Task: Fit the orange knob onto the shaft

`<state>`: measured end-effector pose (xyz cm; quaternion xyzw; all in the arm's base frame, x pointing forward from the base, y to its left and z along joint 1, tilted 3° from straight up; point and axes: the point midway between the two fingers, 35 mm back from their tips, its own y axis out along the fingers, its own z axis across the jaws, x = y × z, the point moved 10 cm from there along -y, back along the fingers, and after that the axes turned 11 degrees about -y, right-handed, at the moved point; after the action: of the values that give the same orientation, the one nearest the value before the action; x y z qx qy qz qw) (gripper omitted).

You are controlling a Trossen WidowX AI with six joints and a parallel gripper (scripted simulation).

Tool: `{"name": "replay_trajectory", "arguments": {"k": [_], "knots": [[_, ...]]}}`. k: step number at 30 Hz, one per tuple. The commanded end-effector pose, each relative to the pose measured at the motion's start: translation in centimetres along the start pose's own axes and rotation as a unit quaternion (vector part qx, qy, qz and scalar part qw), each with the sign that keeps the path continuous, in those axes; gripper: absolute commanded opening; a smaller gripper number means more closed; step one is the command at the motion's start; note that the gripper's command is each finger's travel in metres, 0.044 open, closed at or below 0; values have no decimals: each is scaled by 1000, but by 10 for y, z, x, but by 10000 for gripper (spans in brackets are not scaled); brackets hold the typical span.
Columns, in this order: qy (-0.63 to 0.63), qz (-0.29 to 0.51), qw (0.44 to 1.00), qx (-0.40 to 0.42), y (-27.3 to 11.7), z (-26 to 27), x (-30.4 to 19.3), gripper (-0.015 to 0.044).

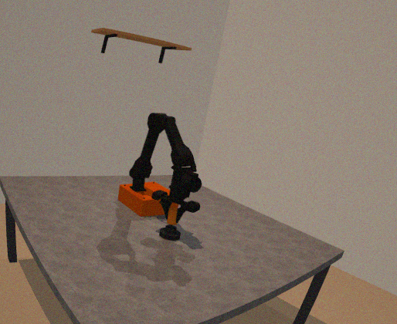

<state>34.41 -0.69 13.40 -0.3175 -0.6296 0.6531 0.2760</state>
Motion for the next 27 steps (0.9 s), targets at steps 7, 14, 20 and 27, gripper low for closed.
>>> {"name": "replay_trajectory", "arguments": {"k": [7, 14, 20, 27], "knots": [[-45, 0, 999, 2, -5, -1, -1, 0], [-106, 0, 994, 2, -3, -3, -3, 0], [-106, 0, 994, 2, -2, -2, -2, 0], [-106, 0, 994, 2, -1, -1, -1, 0]]}}
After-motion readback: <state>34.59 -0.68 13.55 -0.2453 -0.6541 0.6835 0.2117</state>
